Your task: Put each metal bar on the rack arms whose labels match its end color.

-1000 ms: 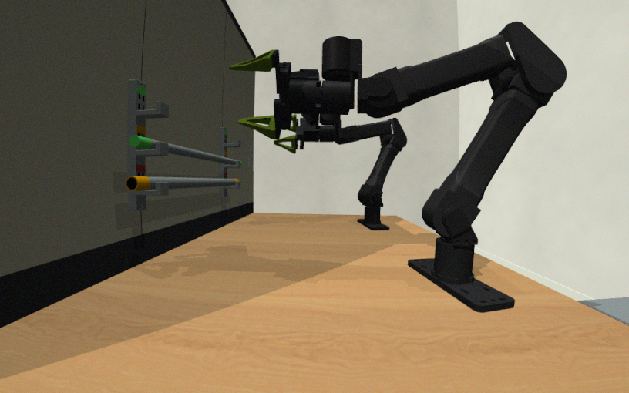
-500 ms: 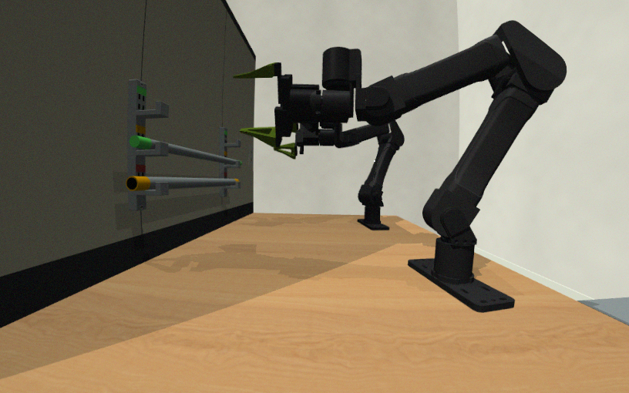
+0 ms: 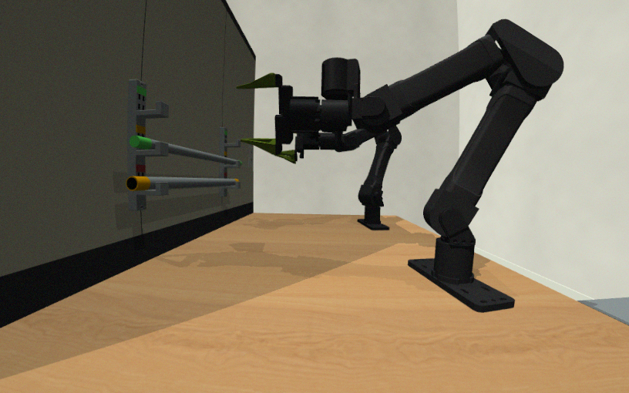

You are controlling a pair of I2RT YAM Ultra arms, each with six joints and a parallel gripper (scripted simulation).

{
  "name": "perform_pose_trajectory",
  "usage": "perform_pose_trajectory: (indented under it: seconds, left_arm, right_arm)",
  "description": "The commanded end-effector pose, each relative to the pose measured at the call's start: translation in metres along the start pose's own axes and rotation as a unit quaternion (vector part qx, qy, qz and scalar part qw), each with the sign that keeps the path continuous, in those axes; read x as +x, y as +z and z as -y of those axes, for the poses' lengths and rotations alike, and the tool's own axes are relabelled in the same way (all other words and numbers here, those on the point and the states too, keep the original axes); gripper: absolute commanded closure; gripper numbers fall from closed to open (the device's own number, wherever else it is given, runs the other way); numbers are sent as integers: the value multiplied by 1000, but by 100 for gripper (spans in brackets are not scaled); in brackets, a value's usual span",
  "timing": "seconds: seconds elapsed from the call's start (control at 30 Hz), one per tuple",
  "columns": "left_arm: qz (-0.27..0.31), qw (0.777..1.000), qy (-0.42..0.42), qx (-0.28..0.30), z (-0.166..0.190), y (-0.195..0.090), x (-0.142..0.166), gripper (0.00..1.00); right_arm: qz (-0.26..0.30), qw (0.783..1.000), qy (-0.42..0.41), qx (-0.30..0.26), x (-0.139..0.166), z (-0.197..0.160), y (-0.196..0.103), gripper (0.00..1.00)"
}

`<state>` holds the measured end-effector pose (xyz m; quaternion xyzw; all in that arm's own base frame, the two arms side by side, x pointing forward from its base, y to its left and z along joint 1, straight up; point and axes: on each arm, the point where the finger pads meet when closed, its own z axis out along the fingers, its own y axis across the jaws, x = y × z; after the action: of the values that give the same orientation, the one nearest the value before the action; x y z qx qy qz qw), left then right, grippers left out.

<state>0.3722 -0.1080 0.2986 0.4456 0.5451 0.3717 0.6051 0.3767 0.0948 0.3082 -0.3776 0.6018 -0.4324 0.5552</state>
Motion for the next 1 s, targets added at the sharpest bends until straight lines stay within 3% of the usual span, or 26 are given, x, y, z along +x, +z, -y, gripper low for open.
perform_pose_trajectory:
  seconds: [0.0,0.97]
  left_arm:
    - [1,1000,31,-4,6,0,-3,0]
    - [12,986,166,6,37,1,-19,0]
  right_arm:
    - [-8,999,-38,-2,1,-15,0,0]
    - [-16,985,-173,8,-11,-45,-3,0]
